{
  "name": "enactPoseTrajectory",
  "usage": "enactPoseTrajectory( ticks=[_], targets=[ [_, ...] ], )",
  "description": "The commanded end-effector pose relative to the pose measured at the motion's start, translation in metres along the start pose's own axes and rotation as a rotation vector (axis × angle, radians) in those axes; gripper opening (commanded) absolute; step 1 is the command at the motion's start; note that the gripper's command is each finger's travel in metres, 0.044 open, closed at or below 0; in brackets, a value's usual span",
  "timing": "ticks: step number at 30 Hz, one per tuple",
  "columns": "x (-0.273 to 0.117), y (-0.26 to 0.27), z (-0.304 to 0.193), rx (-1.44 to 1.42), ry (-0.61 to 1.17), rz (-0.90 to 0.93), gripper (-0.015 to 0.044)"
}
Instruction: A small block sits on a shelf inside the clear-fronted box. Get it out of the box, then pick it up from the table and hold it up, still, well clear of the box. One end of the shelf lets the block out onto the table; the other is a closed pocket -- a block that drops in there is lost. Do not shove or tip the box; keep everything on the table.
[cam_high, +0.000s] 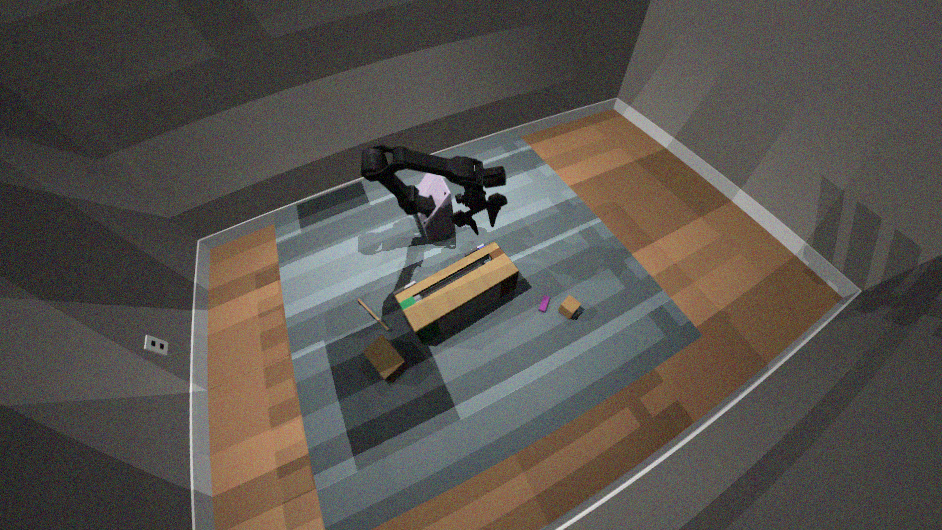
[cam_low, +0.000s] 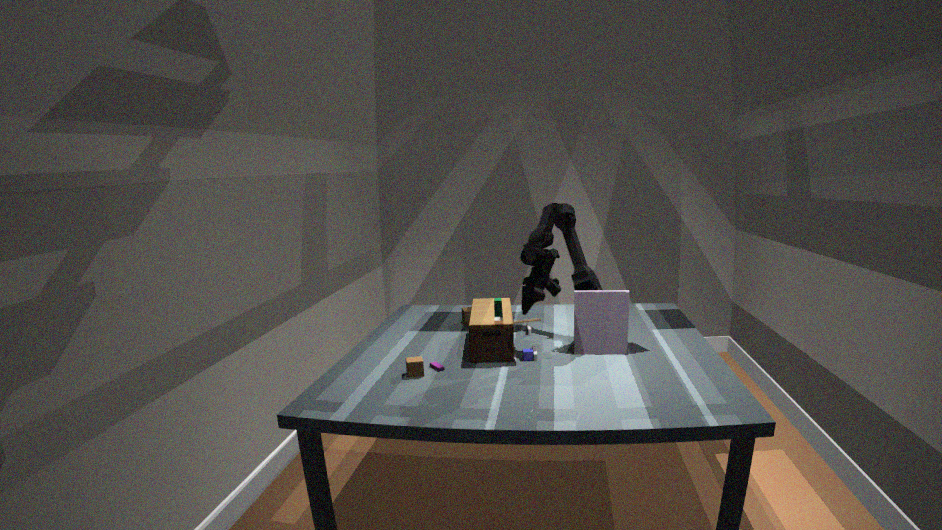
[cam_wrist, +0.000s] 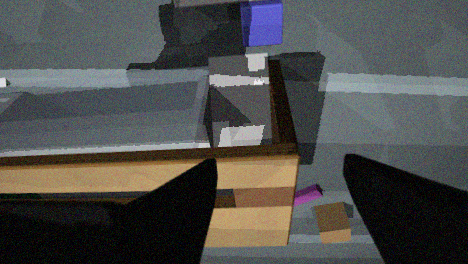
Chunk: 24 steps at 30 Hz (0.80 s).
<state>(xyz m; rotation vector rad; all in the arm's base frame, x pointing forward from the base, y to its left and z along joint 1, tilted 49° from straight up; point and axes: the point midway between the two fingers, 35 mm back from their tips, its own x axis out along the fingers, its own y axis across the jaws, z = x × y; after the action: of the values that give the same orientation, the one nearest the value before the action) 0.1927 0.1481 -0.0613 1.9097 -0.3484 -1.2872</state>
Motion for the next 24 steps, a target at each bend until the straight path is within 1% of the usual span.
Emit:
enactPoseTrajectory(
  ticks=[1, 5, 7, 14, 24],
  targets=[
    [0.011, -0.002, 0.003, -0.014, 0.005, 0.001, 0.0285],
    [0.067, -0.002, 0.030, -0.014, 0.006, 0.002, 0.0285],
    [0.083, 0.001, 0.041, -0.014, 0.005, 0.005, 0.0285],
    [0.086, 0.002, 0.042, -0.013, 0.005, 0.006, 0.0285],
    [0.101, 0.001, 0.048, -0.008, -0.001, 0.003, 0.0285]
  ],
)
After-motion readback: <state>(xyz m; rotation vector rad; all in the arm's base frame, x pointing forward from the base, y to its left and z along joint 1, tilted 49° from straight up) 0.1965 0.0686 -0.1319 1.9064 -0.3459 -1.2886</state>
